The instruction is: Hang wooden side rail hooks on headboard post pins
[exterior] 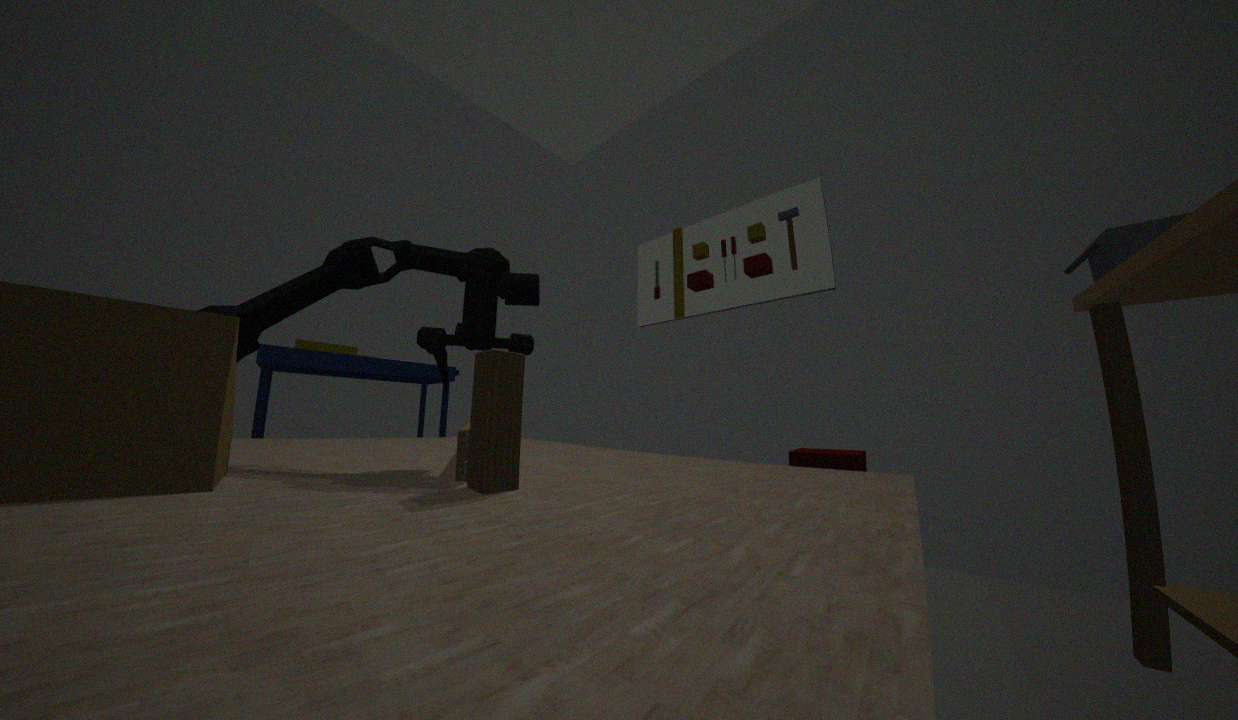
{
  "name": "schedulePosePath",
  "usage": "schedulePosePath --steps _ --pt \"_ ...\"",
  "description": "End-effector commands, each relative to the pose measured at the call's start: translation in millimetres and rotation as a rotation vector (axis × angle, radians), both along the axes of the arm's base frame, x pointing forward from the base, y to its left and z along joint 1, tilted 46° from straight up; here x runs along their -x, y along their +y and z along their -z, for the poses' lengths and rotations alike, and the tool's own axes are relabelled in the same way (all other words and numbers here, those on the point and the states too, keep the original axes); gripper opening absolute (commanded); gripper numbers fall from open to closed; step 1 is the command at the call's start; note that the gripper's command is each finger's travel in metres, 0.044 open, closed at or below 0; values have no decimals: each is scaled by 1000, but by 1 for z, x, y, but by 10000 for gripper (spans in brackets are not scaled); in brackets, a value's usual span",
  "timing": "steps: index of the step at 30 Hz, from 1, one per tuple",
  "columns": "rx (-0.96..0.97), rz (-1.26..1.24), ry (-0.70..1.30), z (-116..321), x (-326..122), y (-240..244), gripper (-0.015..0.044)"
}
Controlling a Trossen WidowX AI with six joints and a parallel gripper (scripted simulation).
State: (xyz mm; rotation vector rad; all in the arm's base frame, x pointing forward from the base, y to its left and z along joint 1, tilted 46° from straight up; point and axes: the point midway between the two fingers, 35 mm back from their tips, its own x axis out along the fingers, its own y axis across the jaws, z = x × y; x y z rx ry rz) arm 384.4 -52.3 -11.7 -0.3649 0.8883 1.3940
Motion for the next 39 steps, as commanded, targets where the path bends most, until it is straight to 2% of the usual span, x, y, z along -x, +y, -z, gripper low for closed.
schedulePosePath --steps 1,39 --pt "-14 -8 14 18 4 21 440" --pt "-14 -4 16 58 8 60 440"
